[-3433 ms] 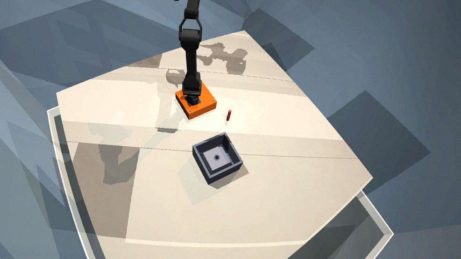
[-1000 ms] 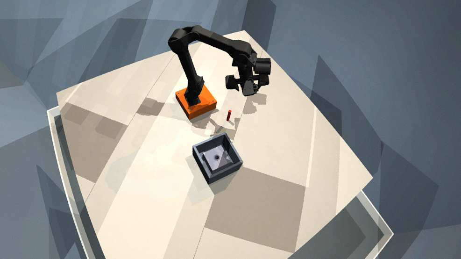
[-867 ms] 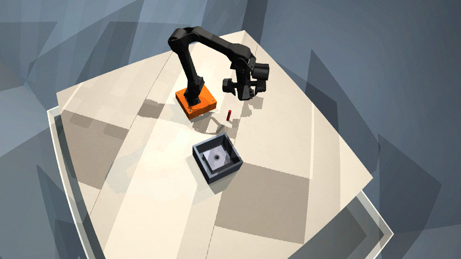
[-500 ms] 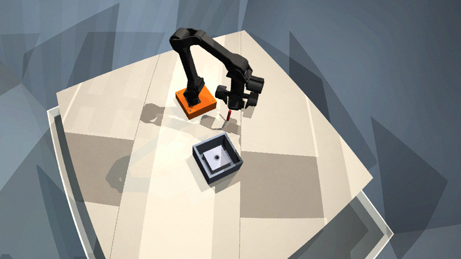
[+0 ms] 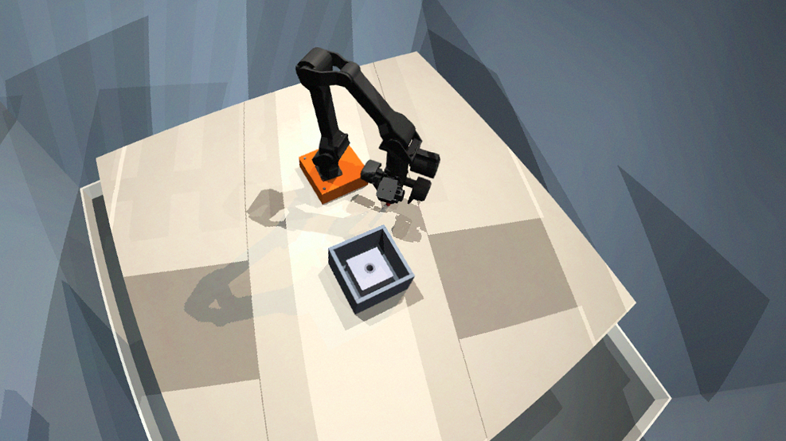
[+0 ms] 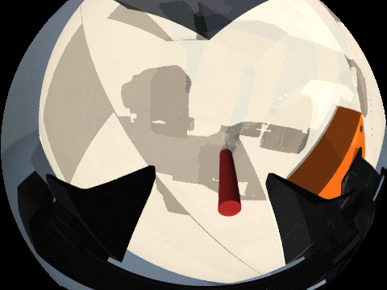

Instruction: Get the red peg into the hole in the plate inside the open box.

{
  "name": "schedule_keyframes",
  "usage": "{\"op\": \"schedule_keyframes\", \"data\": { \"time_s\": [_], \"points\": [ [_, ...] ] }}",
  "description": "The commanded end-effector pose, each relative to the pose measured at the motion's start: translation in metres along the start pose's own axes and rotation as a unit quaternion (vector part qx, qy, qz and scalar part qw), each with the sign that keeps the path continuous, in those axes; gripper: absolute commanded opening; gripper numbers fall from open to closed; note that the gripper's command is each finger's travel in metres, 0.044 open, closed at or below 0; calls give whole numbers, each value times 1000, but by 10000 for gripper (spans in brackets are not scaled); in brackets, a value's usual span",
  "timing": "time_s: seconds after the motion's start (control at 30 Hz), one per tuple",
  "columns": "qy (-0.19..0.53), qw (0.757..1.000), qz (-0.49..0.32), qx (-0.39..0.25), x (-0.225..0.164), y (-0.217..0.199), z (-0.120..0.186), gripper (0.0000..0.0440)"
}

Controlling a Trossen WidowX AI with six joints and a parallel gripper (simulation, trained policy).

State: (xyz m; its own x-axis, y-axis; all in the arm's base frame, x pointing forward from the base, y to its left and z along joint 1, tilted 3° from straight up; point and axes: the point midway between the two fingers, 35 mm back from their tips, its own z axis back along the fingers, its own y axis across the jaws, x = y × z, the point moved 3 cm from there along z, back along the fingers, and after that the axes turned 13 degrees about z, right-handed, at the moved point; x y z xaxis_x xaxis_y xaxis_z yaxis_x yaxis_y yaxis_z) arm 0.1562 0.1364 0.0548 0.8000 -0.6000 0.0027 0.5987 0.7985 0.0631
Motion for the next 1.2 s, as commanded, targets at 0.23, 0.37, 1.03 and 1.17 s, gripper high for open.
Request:
{"op": "schedule_keyframes", "data": {
  "time_s": [0.23,0.37,1.03,1.17],
  "points": [
    [-3,999,-45,0,-1,-10,-32,341],
    [9,999,-53,-5,-2,-12,-33,236],
    [-25,1000,-12,11,21,-2,0,0],
    [-46,999,3,16,29,1,14,3]
  ]
}}
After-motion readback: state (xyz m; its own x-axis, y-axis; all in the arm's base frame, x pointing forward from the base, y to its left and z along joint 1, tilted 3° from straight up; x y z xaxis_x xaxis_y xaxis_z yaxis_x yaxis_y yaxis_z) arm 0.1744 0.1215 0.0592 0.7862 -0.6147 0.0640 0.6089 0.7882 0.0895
